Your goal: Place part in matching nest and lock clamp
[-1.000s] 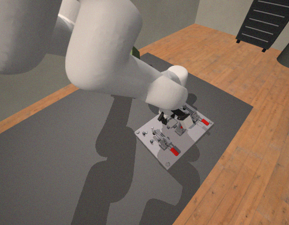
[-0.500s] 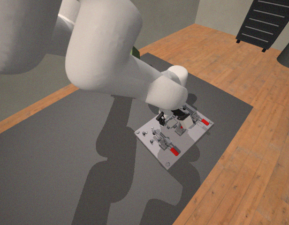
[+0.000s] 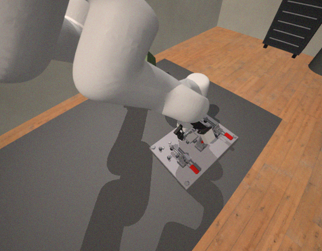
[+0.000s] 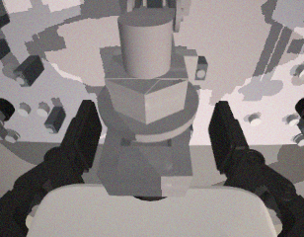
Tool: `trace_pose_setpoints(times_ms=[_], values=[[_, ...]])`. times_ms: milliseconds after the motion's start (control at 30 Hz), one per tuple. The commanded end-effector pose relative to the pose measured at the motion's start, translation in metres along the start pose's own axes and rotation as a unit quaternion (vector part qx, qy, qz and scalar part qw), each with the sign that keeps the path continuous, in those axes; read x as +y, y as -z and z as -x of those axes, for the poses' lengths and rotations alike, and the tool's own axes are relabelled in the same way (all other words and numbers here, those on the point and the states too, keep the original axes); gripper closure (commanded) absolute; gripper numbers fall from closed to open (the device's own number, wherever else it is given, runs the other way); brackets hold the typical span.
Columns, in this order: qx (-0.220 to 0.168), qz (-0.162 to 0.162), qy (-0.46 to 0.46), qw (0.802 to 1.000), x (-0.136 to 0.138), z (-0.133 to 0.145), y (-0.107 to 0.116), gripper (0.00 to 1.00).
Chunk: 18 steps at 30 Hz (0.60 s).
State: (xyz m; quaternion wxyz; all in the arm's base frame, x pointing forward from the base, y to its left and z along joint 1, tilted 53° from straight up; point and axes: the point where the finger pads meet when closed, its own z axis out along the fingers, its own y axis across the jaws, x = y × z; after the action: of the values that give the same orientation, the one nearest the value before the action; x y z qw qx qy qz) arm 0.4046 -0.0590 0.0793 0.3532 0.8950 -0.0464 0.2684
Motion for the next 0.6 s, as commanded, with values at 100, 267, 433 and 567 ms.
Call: trace_pose_setpoints(times_ms=[100, 267, 433, 567], values=[[0.001, -0.001, 0.0, 1.0, 0.0, -0.001, 0.0, 0.0], [0.001, -0.001, 0.0, 1.0, 0.0, -0.001, 0.001, 0.0], [0.001, -0.001, 0.0, 1.0, 0.0, -0.001, 0.008, 0.0], [0.001, -0.001, 0.0, 1.0, 0.0, -0.001, 0.02, 0.0]])
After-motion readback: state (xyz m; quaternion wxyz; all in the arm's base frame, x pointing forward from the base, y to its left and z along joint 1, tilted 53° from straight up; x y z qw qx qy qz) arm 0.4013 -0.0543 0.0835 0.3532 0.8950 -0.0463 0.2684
